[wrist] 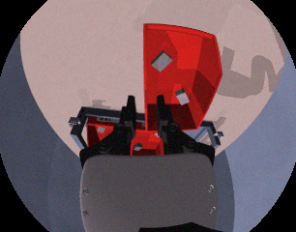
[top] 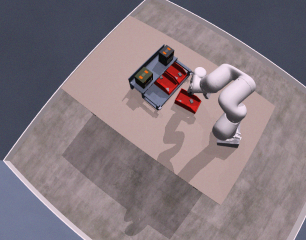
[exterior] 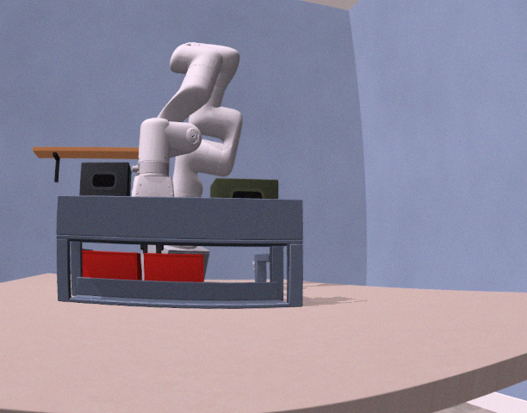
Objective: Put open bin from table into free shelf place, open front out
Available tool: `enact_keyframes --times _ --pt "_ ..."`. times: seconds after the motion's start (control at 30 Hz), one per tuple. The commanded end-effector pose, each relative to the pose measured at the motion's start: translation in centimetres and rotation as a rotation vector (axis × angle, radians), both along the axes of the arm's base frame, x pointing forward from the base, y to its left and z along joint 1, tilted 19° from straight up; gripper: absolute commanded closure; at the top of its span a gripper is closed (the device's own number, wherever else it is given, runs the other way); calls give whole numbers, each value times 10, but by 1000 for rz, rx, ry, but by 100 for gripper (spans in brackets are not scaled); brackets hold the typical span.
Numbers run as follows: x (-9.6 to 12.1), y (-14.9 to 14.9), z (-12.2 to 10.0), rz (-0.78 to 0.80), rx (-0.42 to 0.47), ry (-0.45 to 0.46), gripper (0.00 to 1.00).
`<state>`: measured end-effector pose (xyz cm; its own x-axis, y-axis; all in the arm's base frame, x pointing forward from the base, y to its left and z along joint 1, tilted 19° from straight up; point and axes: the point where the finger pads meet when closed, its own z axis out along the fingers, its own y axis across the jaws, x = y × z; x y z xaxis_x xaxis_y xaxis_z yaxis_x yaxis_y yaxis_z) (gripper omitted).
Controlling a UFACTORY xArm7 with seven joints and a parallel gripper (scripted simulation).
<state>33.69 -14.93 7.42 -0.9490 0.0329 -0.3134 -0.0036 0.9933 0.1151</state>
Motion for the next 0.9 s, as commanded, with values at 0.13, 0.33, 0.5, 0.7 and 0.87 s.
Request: enact_keyframes --times 0.13,0.33,0.5,0.7,0.87 --pt "0 -1 2 -1 -1 -2 72" --pt "0 -1 3 -1 -1 -2 72" --pt "0 -1 5 -1 -1 -2 72" --pt "0 -1 5 -1 -1 -2 72" --pt "-1 -1 5 -1 -1 -2 72"
